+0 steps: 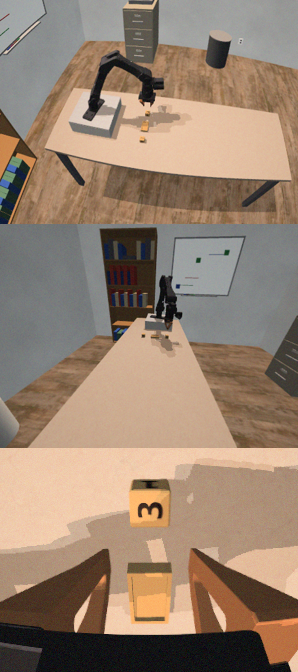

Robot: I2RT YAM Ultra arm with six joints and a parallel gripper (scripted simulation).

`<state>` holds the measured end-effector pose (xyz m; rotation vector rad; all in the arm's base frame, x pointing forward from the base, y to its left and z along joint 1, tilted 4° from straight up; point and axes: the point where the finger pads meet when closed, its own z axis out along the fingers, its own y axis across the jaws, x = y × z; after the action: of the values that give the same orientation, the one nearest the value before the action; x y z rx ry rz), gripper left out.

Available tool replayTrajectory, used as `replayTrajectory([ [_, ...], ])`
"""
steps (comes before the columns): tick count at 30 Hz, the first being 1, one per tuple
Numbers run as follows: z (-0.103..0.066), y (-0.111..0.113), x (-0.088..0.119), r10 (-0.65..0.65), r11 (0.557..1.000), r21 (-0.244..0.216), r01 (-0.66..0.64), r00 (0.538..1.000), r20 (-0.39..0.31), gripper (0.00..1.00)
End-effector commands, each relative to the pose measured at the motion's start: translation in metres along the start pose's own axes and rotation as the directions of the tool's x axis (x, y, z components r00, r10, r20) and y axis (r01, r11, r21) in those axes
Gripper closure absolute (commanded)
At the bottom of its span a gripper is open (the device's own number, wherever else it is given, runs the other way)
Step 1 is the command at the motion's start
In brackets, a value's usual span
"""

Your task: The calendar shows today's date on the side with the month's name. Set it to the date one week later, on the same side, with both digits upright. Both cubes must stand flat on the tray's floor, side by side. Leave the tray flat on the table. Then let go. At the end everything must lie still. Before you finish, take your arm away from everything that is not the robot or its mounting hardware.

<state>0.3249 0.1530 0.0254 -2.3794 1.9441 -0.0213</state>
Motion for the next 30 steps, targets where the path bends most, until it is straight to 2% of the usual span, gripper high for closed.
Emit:
replayTrajectory([
  [1,-0.0035,-0.0021,-0.0009,0.001,1.000,0.011,-0.001,1.000,0.005,0.55],
  [18,-0.0028,-0.0021,-0.0009,0.001,1.000,0.011,-0.001,1.000,0.005,0.55],
  [30,0.0038,-0.0023,-0.0010,0.001,1.000,0.011,-0.001,1.000,0.005,0.55],
])
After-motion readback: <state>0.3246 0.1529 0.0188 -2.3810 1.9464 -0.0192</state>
